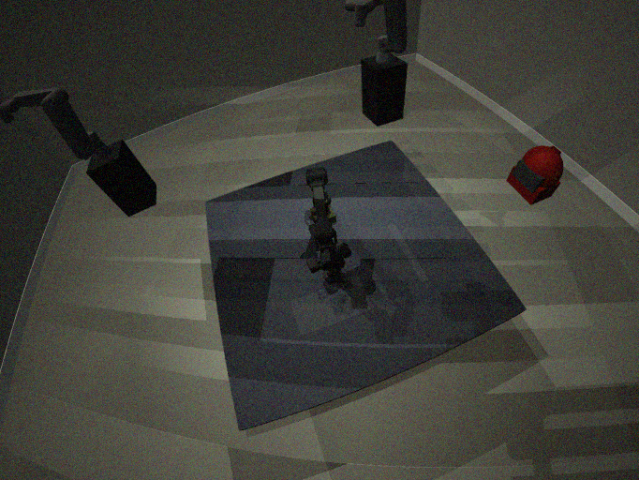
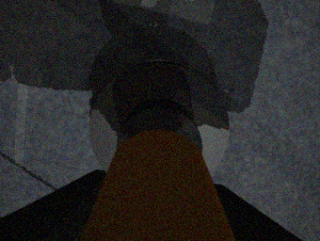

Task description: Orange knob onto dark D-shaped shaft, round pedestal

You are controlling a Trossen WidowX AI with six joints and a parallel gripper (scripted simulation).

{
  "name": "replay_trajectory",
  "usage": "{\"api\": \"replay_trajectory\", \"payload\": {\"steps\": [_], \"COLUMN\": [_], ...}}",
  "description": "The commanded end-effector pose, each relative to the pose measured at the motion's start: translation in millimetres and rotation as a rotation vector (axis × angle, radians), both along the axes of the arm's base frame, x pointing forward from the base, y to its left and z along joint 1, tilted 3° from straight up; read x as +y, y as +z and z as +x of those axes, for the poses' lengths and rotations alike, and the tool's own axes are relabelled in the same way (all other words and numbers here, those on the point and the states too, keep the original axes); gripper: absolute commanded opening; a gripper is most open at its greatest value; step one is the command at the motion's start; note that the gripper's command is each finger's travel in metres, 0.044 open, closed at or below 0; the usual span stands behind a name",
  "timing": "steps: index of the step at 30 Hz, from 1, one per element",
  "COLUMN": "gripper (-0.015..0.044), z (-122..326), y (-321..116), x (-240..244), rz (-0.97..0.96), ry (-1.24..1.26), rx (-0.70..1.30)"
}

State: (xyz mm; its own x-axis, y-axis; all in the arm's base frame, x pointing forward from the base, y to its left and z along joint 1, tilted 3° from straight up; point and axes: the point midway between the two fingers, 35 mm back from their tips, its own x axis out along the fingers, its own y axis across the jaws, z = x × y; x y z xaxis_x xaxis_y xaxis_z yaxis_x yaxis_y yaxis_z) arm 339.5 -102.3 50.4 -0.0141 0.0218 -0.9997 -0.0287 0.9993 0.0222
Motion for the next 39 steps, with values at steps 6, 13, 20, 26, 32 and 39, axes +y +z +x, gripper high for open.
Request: {"api": "replay_trajectory", "payload": {"steps": [6,13,20,26,32,39], "gripper": [0.0,0.0,0.0,0.0,0.0,0.0], "z": [1.8,1.5,1.5,1.5,1.5,1.5], "y": [-3.9,-5.3,-5.9,-6.4,-6.4,-6.7], "x": [-0.9,-0.9,-0.8,-0.8,-0.8,-0.8], "rz": [-0.003,-0.003,-0.003,-0.003,-0.003,-0.004], "ry": [0.018,0.018,0.022,0.04,0.04,-0.03], "rx": [-0.003,-0.003,-0.003,-0.004,-0.004,-0.002]}}
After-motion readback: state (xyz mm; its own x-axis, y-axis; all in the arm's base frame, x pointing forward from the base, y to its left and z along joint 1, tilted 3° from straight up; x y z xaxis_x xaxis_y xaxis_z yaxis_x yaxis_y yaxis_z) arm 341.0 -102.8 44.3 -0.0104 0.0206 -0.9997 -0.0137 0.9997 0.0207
